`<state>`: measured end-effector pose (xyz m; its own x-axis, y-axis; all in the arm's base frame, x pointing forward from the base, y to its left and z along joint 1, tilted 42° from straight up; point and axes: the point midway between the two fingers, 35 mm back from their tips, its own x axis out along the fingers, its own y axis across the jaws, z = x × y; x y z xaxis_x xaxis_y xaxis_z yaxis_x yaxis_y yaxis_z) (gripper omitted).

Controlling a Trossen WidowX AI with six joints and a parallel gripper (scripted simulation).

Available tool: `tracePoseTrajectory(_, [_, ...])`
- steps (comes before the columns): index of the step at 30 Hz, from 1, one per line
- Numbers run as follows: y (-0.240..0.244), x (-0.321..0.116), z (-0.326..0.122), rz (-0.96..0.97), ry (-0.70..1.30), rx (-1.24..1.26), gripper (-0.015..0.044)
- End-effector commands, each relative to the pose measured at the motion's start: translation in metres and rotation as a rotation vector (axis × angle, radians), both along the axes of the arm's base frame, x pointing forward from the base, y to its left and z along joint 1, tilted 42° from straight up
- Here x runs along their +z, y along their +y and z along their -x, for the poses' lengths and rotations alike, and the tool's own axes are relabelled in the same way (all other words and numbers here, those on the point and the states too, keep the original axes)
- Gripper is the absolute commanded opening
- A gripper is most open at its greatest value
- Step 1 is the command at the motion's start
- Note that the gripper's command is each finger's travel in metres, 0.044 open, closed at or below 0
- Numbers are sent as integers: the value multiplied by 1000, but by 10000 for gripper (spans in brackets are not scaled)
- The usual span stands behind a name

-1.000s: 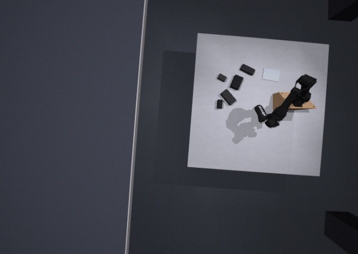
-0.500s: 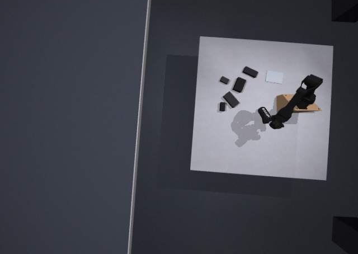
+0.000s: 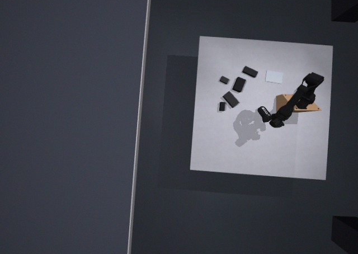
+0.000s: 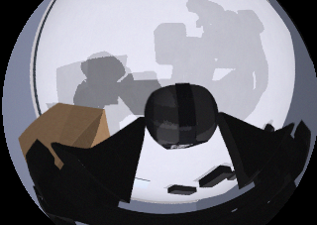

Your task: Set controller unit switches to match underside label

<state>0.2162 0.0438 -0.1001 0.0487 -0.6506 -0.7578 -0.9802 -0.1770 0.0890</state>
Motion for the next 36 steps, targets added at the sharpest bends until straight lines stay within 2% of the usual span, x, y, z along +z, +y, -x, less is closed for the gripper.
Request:
tracePoseTrajectory(1, [-4, 6, -2, 17, -4, 5, 335])
tracePoseTrajectory(36, [-15, 32, -6, 18, -4, 5, 335])
